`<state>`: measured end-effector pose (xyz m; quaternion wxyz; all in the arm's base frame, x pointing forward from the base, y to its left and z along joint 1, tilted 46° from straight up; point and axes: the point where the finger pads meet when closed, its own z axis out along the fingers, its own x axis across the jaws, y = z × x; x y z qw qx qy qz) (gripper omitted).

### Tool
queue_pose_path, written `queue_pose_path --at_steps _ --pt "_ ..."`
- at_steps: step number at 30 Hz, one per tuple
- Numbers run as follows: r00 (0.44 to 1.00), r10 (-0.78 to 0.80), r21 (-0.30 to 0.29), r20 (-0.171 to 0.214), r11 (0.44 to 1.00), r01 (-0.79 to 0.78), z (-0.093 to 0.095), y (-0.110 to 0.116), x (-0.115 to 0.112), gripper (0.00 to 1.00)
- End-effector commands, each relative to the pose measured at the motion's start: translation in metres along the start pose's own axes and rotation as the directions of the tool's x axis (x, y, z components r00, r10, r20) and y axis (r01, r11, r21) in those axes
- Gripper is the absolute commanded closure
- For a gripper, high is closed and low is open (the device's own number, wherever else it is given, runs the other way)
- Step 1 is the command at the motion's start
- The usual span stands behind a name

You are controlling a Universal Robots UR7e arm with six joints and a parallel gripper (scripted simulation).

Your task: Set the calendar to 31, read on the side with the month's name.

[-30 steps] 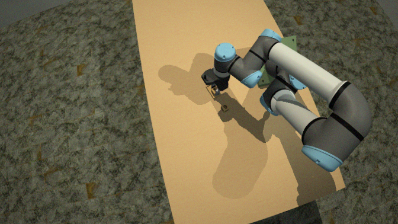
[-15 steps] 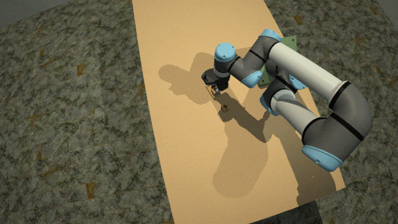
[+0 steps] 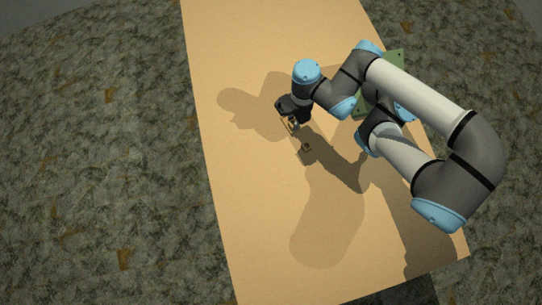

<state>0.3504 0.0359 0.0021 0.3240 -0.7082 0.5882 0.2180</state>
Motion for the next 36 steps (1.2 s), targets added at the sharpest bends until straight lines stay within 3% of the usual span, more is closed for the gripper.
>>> queue_pose_path --at_steps 1,36 --pt "1.000 0.002 -0.001 0.004 1.000 -0.002 0.0047 0.0010 -0.0013 0.40" --pt "1.000 0.001 0.000 0.001 1.000 -0.001 0.0092 0.0004 -0.0006 0.40"
